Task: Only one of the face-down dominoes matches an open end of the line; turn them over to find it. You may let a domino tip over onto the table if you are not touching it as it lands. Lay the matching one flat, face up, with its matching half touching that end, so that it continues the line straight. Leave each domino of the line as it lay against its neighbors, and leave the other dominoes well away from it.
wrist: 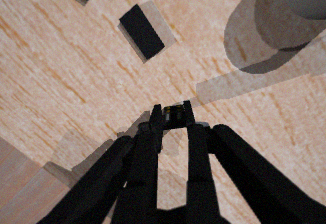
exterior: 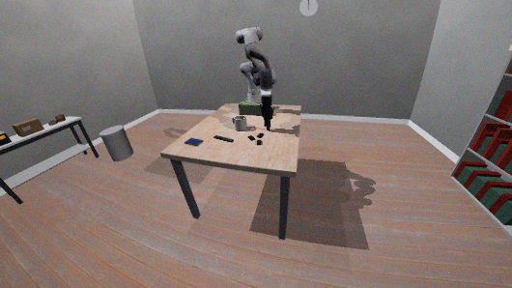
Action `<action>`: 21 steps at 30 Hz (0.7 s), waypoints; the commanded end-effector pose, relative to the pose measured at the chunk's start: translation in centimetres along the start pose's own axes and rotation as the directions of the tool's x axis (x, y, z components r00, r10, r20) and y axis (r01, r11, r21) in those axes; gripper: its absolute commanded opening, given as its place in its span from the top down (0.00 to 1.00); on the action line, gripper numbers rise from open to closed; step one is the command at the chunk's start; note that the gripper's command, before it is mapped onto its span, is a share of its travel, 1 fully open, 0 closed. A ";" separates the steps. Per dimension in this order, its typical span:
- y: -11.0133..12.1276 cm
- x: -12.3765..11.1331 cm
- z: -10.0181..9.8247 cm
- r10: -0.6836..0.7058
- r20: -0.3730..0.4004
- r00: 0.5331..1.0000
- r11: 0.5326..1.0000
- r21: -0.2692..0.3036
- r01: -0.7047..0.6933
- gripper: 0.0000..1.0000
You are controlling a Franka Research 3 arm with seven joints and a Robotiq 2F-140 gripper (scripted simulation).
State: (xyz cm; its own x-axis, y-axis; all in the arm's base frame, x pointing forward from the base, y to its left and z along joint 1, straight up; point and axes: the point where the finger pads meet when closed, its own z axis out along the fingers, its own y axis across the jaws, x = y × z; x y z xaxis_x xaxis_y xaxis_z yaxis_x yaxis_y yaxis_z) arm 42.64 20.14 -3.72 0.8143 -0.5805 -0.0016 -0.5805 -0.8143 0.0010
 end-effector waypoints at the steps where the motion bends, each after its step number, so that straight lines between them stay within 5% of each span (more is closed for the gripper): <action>1: -0.2 0.1 0.0 0.003 -0.002 1.000 1.000 0.004 -0.003 0.77; 21: -0.2 0.1 -1.4 0.003 -0.002 1.000 1.000 0.004 -0.003 0.77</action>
State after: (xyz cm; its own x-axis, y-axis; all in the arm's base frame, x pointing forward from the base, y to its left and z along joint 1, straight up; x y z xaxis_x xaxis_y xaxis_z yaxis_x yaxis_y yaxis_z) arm 43.09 20.35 -2.26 0.8090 -0.5878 0.0034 -0.5878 -0.8090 -0.0089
